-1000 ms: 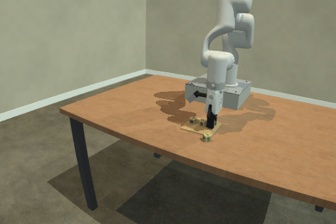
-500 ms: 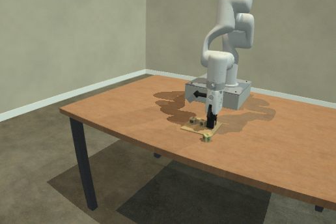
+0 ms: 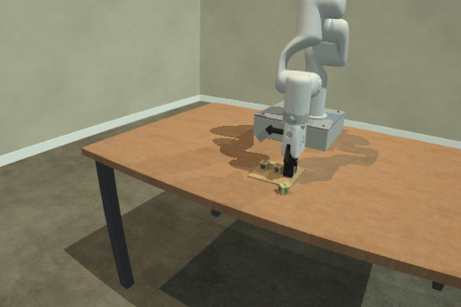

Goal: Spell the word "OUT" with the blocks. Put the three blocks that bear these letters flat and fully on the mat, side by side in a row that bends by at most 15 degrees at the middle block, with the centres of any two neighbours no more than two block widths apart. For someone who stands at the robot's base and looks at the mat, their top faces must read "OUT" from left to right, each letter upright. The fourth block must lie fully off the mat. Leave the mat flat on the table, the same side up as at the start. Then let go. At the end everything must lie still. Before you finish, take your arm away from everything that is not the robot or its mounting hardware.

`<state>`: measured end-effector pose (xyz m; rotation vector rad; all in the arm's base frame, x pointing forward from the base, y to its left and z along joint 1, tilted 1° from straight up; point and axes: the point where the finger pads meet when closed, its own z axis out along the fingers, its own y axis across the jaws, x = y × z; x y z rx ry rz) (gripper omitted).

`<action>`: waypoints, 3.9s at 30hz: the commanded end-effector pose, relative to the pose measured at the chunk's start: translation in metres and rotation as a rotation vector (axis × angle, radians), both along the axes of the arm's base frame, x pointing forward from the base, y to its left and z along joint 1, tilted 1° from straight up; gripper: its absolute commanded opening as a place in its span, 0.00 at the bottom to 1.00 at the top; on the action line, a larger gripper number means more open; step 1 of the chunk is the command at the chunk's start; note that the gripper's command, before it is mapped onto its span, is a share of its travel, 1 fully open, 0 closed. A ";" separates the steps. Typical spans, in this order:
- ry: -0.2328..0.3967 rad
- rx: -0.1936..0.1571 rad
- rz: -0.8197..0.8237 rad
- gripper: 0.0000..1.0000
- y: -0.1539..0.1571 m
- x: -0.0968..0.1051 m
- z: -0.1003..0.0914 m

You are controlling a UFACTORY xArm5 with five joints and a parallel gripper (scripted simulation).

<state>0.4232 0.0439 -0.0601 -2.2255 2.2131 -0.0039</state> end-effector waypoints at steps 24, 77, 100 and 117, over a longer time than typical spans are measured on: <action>-0.003 0.000 0.000 0.21 0.000 0.001 0.000; -0.003 0.000 0.000 0.42 0.000 0.001 0.038; -0.003 0.000 0.000 1.00 -0.001 0.001 0.090; -0.003 0.000 0.000 1.00 -0.001 0.001 0.090</action>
